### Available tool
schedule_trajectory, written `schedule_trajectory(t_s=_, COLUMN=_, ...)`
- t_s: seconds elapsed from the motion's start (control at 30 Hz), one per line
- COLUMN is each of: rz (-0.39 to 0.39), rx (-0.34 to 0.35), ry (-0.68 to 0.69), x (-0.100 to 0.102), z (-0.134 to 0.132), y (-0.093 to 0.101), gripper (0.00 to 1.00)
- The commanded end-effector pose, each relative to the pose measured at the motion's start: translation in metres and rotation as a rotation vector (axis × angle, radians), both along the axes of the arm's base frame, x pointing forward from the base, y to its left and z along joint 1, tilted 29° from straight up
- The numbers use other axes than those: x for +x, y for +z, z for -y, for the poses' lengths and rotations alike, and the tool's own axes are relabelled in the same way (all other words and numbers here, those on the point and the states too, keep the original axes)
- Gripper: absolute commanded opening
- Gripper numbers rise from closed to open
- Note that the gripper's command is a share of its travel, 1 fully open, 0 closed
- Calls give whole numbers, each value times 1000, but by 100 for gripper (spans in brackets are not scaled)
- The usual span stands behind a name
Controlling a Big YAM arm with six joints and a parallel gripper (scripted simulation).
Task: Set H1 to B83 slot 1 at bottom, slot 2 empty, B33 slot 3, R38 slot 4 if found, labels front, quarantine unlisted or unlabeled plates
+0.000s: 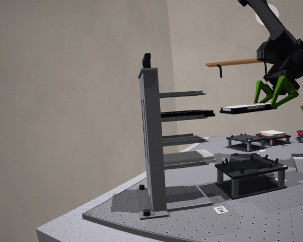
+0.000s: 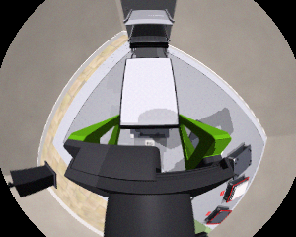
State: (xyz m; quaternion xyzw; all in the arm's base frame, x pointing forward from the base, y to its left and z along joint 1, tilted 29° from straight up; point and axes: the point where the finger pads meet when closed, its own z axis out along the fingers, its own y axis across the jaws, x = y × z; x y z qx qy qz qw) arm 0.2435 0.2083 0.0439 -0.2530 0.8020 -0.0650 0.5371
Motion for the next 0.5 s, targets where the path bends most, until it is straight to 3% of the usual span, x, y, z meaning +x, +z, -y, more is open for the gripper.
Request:
schedule_trajectory(t_s=0.0, rz=16, rx=12, ry=-1, x=5, z=-4, y=4, gripper=86)
schedule_trajectory(t_s=0.47, rz=15, rx=9, ry=0, x=7, z=-1, y=-2, gripper=86)
